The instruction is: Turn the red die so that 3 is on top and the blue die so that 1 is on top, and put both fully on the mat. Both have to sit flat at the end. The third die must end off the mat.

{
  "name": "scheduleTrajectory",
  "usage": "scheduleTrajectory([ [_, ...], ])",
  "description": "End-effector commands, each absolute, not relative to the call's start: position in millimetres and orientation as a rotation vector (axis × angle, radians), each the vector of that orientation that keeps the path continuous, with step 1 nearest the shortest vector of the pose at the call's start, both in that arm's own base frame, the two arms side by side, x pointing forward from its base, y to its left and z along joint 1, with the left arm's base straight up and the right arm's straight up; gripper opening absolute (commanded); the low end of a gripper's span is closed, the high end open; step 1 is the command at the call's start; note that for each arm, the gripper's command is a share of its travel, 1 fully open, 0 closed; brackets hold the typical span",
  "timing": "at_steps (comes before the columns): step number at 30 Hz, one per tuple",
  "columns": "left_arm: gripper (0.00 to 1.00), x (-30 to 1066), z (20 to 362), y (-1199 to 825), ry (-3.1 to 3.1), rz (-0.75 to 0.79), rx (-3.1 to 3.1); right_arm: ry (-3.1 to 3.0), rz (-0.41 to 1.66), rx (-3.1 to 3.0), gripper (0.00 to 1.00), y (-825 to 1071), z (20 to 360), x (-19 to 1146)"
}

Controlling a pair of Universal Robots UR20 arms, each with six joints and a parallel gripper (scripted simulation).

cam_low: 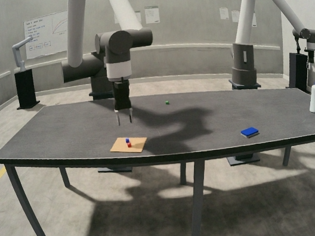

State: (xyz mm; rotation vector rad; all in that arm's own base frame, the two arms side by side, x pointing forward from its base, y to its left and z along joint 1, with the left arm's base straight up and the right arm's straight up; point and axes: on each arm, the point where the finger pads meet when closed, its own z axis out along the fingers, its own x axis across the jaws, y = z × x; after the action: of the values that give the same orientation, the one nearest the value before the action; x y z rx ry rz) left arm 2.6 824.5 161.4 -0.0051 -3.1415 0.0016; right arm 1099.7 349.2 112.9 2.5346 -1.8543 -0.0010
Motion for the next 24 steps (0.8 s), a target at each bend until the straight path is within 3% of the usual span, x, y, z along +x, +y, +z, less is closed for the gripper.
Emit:
scheduleTrajectory([
  [1, 1.0, 2.7, 162.0, 824.9, -3.142, 0.0, -0.005, -1.855, 0.0, 2.535, 1.0, 349.5, 114.0, 1100.1],
  [12, 1.0, 2.7, 162.0, 824.9, -3.142, 0.0, -0.005, -1.855, 0.0, 2.535, 1.0, 349.5, 121.0, 1100.1],
  [24, 1.0, 2.7, 162.0, 824.9, -3.142, 0.0, -0.005, -1.855, 0.0, 2.535, 1.0, 349.5, 176.4, 1100.1],
])
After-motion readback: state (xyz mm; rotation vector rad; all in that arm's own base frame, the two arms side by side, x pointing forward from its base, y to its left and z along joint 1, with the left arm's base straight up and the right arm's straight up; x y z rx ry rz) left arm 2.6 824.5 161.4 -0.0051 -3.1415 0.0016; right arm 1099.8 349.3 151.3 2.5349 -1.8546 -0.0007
